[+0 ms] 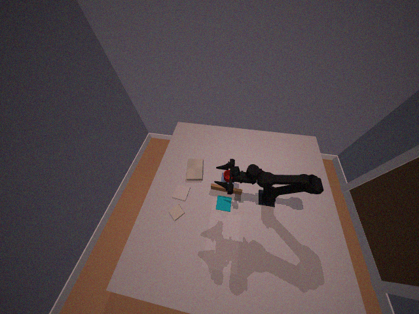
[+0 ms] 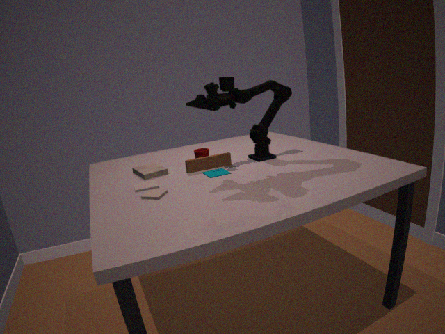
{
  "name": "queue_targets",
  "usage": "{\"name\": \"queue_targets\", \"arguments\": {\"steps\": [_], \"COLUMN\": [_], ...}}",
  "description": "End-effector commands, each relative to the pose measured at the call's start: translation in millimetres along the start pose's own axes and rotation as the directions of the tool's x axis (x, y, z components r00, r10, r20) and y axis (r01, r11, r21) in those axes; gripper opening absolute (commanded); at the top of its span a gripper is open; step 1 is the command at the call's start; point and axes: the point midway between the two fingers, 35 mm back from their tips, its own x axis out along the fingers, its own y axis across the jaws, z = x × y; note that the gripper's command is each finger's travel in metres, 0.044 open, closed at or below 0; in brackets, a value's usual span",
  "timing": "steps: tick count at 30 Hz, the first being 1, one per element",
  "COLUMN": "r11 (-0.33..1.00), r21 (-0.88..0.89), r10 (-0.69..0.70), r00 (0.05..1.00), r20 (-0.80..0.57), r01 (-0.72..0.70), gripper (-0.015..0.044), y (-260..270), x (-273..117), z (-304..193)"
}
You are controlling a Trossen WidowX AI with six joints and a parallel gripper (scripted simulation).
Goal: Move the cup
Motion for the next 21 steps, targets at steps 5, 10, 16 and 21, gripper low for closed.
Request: {"name": "queue_targets", "arguments": {"steps": [5, 10, 16, 21], "r11": [0.95, 0.799, 0.571, 0.536], "r21": [-0.31, -0.459, -0.077, -0.013], "r10": [-0.089, -0.14, 0.0, 0.03], "r00": [0.931, 0.622, 0.094, 0.034], "r20": [-0.353, -0.77, -0.996, -0.999], "r01": [-0.027, -0.388, -0.817, -0.844], "gripper": [0.0269, 0.0148, 0.0148, 0.0148], "y": [-33.9, -78.8, -107.2, -108.3], "x": [17.4, -2.6, -67.8, -74.8], "z": [-59.1, -134.3, -180.8, -182.3]}}
